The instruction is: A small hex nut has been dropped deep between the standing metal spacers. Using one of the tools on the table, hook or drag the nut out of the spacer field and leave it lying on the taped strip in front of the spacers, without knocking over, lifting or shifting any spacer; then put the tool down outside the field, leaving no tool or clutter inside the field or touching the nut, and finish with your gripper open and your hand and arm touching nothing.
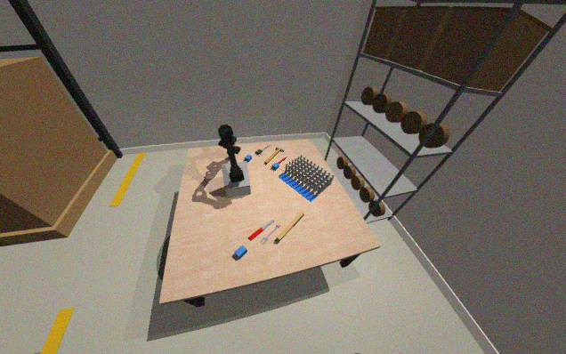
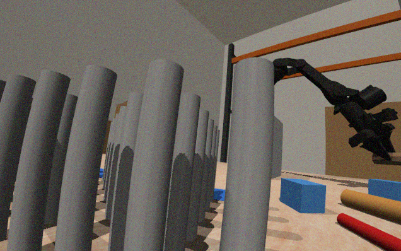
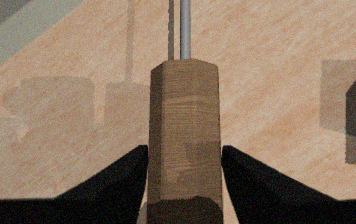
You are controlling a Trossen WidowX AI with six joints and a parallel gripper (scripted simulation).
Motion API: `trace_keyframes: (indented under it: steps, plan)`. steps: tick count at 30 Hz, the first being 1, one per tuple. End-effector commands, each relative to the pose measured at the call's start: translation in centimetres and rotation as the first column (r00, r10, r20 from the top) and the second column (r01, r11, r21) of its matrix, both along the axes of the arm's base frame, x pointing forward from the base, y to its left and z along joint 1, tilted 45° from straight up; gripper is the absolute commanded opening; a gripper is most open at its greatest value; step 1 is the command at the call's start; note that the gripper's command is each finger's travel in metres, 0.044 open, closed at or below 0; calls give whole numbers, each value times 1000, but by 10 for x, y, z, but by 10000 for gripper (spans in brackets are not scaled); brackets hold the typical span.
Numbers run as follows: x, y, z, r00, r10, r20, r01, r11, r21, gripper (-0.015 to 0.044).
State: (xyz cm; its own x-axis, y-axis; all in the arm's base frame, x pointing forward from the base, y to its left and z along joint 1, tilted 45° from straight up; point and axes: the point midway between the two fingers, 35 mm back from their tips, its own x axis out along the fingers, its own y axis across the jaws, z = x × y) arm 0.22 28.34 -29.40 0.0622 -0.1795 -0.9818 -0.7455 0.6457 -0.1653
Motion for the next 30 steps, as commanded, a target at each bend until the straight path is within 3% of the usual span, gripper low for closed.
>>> trace_keyframes:
  steps: [1, 30]
  plan:
    - [-1, -4, -5, 1000, -4, -3, 4, 1000, 2, 0]
    - [-3, -28, -27, 1000, -4, -3, 4, 1000, 1, 0]
